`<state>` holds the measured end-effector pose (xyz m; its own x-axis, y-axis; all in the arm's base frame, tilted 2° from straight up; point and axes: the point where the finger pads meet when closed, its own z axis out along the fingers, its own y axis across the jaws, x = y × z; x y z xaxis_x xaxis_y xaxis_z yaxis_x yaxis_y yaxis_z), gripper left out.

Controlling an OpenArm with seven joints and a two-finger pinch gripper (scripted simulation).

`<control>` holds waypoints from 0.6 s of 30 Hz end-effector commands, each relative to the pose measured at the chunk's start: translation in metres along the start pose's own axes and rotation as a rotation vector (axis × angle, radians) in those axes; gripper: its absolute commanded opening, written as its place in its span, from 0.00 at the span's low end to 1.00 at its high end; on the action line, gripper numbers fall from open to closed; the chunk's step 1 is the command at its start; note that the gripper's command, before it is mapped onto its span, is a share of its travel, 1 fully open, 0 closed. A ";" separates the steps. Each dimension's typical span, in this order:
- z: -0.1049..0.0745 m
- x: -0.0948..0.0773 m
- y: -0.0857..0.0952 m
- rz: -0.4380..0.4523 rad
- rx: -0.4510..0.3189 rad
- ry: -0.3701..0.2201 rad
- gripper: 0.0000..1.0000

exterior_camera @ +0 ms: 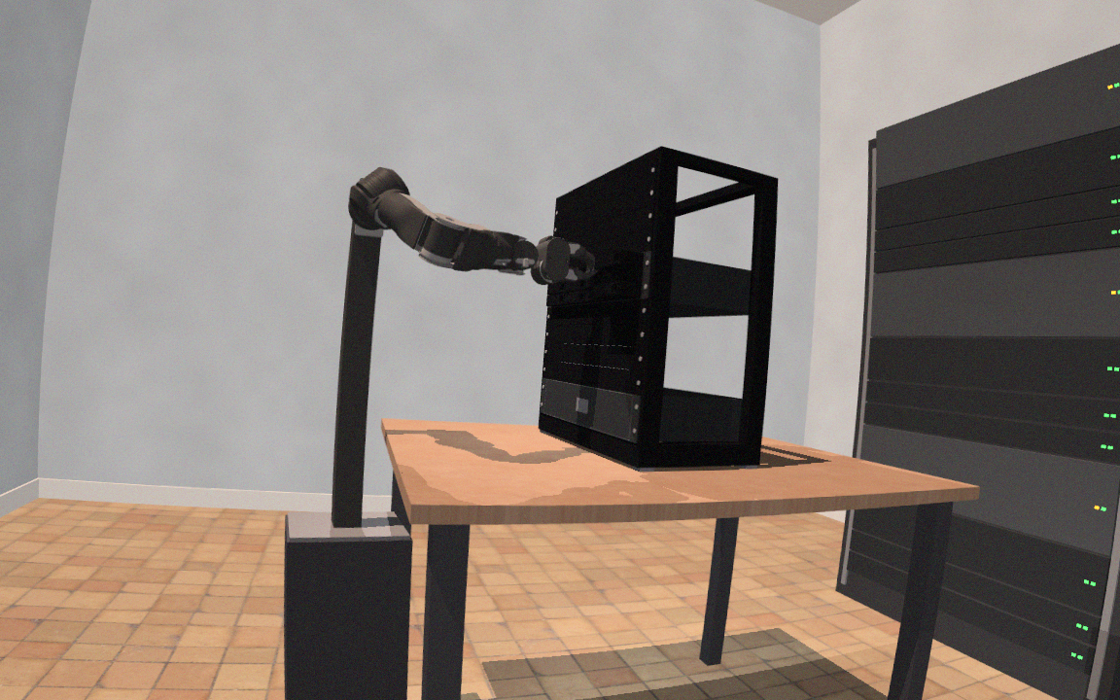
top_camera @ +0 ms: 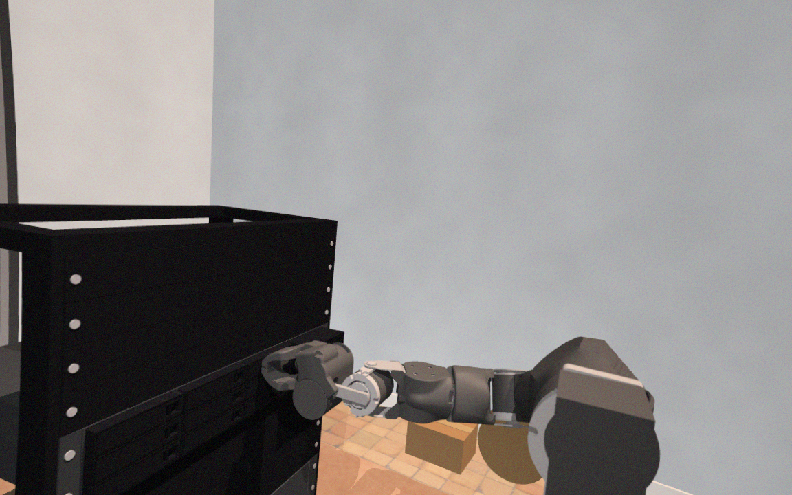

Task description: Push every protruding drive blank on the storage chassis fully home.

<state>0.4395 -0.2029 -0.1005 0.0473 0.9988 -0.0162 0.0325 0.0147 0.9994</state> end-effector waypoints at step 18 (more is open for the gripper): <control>0.003 0.001 -0.001 -0.002 0.005 0.003 0.00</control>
<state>0.4406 -0.2035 -0.1015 0.0476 0.9987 -0.0196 0.0338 0.0180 0.9993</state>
